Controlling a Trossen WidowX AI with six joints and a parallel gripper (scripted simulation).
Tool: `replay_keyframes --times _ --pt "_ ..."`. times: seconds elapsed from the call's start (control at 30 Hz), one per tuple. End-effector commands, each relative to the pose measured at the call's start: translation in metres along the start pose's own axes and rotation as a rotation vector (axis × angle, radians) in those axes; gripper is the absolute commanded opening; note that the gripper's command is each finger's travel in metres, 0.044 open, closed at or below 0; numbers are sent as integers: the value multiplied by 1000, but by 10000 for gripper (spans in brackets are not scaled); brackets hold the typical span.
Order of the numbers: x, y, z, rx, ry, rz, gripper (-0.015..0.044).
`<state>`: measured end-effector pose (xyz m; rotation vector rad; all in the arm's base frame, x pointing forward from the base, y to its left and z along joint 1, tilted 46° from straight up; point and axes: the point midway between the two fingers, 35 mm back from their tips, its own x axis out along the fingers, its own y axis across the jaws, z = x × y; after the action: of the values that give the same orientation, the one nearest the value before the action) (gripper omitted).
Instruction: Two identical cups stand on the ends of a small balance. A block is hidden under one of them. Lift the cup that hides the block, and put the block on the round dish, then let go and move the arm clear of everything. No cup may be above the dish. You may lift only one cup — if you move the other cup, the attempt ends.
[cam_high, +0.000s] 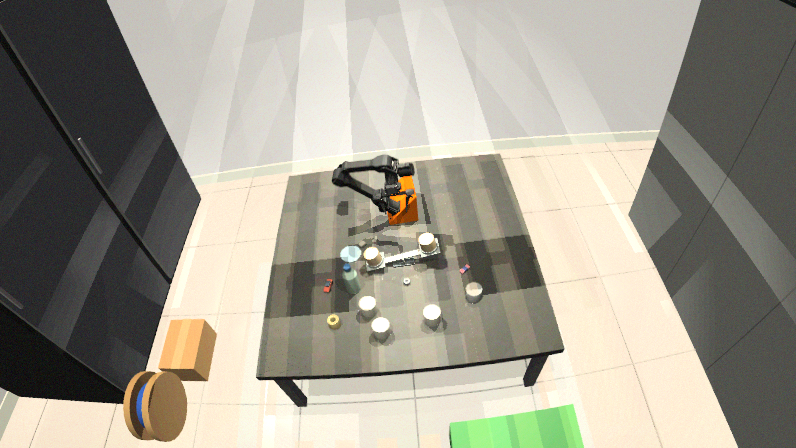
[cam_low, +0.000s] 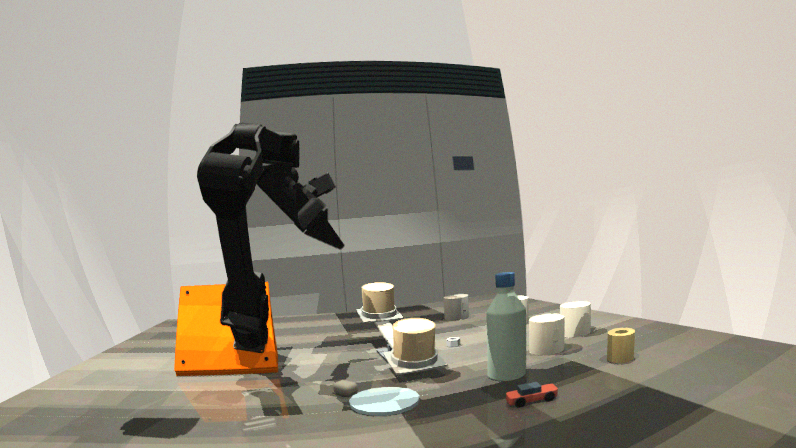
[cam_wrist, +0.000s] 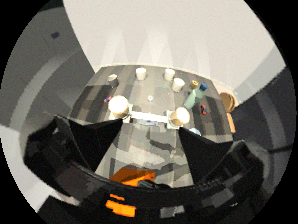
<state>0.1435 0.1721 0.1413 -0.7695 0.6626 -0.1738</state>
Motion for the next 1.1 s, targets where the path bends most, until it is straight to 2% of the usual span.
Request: replay_keyframes --times 0.0,1.07 --pt "9 -6 7 98 48 -20 440" --pt "110 -85 33 1042 457 -369 440"
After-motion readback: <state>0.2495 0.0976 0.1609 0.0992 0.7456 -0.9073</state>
